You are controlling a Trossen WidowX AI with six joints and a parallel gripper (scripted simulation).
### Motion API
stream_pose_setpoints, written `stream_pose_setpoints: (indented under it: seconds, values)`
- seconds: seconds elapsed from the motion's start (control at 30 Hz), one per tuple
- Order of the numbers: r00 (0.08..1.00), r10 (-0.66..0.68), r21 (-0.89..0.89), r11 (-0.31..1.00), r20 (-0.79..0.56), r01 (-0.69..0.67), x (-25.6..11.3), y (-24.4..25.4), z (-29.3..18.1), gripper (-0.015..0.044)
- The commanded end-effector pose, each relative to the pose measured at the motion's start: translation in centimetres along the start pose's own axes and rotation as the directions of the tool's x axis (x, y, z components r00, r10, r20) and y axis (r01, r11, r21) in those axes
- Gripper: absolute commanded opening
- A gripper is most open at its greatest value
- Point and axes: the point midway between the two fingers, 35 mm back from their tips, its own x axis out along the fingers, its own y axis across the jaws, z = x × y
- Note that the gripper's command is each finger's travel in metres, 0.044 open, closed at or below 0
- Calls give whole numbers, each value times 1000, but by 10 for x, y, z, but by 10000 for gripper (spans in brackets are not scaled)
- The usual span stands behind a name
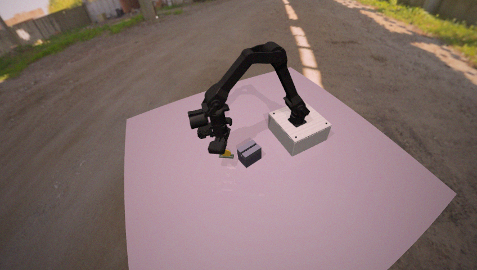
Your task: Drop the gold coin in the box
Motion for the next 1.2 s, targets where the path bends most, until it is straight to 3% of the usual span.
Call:
stream_pose_setpoints:
  seconds: [0.0, 0.93, 1.13, 1.17]
  values:
    - [1000, -8, 2, 1000, -10, 8, 10, -2, -2, 161]
    - [1000, -8, 2, 1000, -10, 8, 53, -3, -4, 161]
    - [1000, -8, 2, 1000, -10, 8, 53, -3, -4, 3]
    - [1000, -8, 2, 1000, -10, 8, 53, -3, -4, 0]
